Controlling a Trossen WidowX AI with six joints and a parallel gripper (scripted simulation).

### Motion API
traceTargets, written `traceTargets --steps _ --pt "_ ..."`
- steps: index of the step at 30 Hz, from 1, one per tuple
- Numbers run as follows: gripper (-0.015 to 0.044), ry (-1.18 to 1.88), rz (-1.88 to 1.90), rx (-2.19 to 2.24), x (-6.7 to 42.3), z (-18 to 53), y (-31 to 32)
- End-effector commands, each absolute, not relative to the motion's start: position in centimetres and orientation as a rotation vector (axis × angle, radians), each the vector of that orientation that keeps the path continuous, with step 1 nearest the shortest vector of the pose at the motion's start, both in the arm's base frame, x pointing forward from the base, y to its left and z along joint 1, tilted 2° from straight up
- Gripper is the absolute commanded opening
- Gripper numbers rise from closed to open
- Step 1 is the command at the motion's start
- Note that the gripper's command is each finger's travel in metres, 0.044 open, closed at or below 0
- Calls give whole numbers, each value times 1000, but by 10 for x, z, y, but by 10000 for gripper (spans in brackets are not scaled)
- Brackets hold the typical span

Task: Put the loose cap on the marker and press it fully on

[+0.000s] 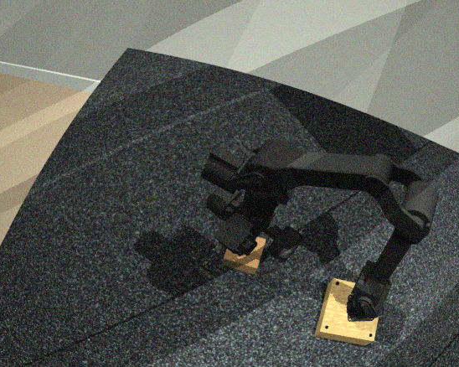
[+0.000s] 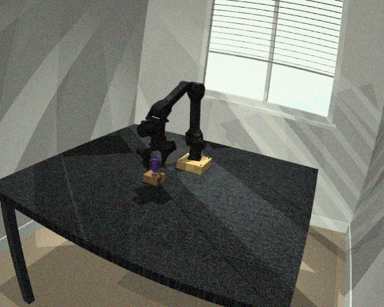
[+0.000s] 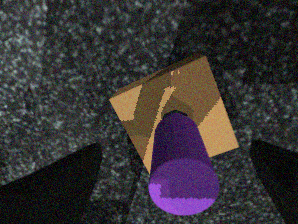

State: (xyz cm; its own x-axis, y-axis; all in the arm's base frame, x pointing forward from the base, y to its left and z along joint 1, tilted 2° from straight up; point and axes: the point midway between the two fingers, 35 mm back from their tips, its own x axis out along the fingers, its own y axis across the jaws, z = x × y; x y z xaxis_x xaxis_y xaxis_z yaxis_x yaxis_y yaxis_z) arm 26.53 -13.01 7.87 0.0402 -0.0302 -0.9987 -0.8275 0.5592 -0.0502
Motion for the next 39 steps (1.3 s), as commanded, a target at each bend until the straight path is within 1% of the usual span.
traceTargets --steps 1,4,8,11,16,21,25,39 --pt "440 1404 713 -802 267 112 -131" --pt "440 1404 713 -802 263 148 -129" --pt "440 1404 713 -802 263 150 -128" --pt "361 1439 603 -687 263 149 -129" --pt "230 1509 228 -294 263 145 -129" --pt "99 1513 -134 88 263 142 -129" --pt "0 1509 -183 141 263 141 -129" --pt "0 1509 -183 140 263 140 -129"
